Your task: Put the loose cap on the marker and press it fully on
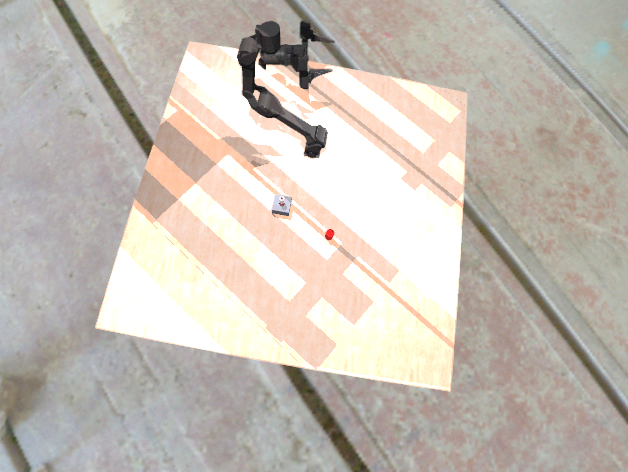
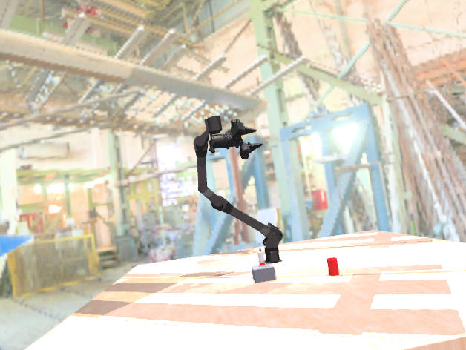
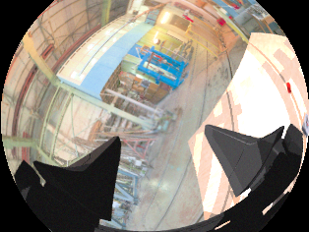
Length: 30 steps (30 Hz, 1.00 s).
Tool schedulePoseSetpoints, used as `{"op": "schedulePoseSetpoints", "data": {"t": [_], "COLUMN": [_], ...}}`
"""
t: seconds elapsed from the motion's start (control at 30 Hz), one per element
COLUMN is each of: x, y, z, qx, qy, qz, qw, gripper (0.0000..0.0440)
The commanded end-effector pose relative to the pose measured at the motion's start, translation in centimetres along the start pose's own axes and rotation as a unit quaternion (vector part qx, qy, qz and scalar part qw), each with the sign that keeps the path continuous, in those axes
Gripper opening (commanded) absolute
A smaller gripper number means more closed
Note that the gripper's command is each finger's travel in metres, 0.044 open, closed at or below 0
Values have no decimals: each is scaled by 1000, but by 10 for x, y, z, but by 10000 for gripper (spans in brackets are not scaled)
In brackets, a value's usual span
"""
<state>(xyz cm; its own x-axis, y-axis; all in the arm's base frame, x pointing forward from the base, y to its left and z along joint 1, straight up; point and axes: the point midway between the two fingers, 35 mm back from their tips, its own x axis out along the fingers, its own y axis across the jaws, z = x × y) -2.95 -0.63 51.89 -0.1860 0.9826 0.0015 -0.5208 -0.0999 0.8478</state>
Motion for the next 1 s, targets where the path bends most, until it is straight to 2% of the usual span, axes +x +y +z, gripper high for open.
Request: {"op": "schedulePoseSetpoints", "data": {"t": [0.0,0.17,0.23,0.97], "x": [3,17,23,90], "y": [-1,-7,-9,-37], "z": [0,1,2,7], "qx": [2,8,10,54], "qy": [2,10,13,48], "qz": [-5,-29,-38,-145], "qw": [1000,1000,999,987], "gripper": [375,247,223,267]}}
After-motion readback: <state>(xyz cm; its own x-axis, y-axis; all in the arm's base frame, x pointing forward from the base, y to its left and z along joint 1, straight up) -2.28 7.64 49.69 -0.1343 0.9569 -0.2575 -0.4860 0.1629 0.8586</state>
